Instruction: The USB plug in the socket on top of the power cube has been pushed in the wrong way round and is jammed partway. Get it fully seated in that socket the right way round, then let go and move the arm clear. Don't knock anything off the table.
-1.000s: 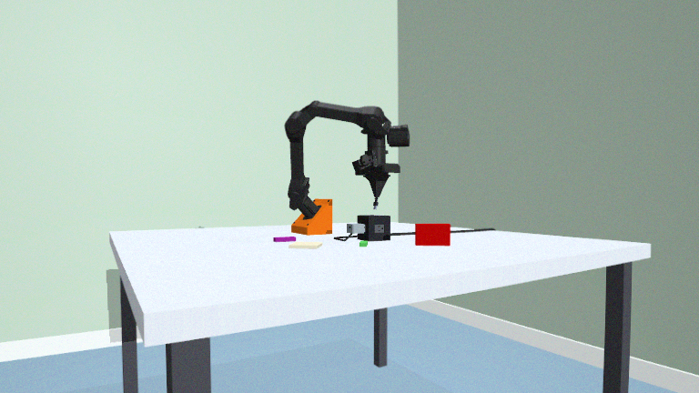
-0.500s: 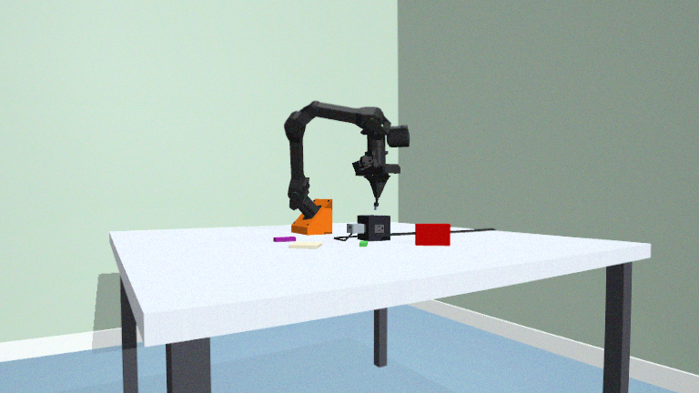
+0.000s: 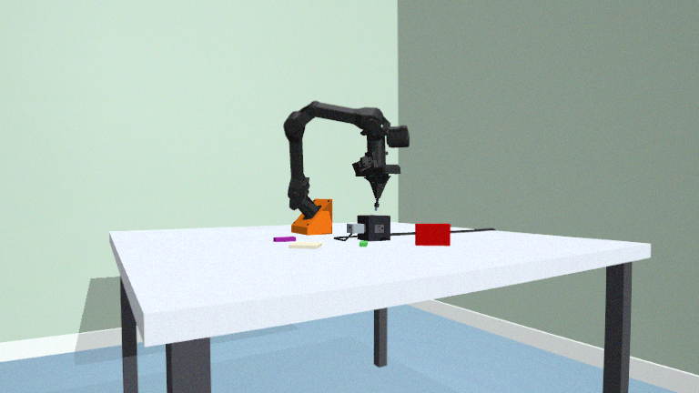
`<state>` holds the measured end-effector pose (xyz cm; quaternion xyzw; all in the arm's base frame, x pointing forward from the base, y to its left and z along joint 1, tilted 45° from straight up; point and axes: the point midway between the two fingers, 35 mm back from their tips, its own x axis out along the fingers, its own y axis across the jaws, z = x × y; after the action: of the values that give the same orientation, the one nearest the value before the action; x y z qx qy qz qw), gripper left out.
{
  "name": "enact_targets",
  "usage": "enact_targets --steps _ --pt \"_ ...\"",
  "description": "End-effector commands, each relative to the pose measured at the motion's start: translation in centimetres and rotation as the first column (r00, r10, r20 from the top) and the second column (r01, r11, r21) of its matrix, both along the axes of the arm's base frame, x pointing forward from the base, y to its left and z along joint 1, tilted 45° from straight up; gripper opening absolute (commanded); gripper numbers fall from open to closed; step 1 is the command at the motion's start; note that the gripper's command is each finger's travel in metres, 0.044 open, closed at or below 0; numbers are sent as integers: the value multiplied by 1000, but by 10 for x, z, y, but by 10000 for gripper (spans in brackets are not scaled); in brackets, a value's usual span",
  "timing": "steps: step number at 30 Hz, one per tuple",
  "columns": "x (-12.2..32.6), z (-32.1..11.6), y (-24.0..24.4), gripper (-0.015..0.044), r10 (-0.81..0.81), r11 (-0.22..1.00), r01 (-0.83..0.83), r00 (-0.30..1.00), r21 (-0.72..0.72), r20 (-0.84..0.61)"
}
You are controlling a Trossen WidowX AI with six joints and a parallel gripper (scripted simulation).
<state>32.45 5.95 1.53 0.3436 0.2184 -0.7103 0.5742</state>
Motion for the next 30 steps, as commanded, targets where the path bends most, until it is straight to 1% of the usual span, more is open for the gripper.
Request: enact_targets --steps 1,30 --pt "-1 0 0 0 1 1000 -1 1000 11 0" --pt "0 -4 -1 0 2 999 -2 1000 34 7"
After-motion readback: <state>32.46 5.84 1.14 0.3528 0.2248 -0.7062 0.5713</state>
